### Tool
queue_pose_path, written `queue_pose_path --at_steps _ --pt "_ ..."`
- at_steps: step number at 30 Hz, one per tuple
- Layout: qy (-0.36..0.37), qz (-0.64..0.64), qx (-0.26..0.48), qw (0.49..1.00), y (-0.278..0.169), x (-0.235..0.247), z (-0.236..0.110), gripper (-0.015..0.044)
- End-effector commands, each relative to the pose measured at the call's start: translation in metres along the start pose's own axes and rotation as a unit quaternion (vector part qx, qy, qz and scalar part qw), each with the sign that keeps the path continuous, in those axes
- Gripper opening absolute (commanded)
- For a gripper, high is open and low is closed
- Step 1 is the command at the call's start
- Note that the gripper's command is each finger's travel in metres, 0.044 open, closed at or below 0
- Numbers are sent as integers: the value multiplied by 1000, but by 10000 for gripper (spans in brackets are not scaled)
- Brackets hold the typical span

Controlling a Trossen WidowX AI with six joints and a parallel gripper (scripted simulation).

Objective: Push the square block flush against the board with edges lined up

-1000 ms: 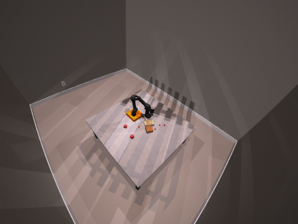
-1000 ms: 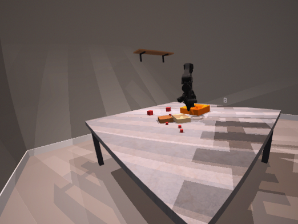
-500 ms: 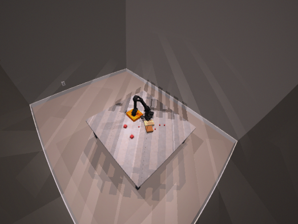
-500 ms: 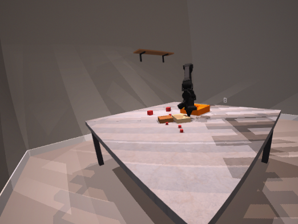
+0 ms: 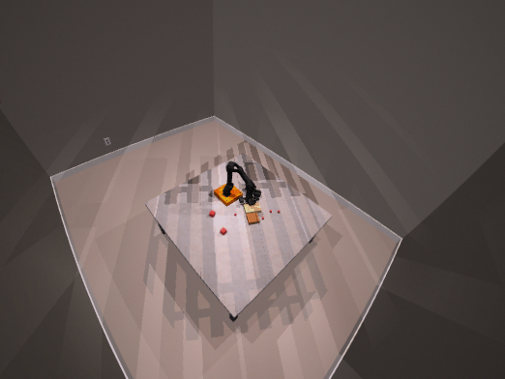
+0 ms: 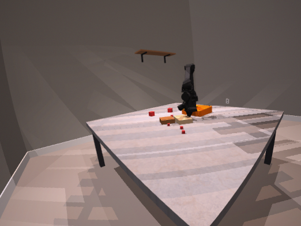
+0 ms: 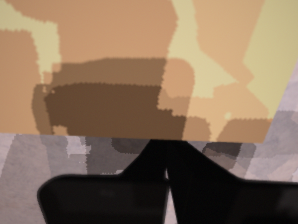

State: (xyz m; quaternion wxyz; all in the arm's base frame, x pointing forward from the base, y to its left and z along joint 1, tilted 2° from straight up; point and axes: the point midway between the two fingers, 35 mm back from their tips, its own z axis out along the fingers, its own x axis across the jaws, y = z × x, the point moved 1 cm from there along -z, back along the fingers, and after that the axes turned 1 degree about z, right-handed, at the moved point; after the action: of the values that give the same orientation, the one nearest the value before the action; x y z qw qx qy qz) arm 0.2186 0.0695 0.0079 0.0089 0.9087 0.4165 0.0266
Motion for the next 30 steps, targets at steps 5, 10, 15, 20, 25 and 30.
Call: queue_pose_path --at_steps 5,10,15,20,25,30 --pt "2 -1 -3 1000 11 3 -1 0" --pt "2 -1 -3 1000 17 3 -1 0" --pt "2 -1 -3 1000 22 3 -1 0" --pt "2 -1 -3 1000 25 3 -1 0" --pt "2 -1 -3 1000 18 4 -1 0" --pt "2 -1 -2 1000 10 4 -1 0"
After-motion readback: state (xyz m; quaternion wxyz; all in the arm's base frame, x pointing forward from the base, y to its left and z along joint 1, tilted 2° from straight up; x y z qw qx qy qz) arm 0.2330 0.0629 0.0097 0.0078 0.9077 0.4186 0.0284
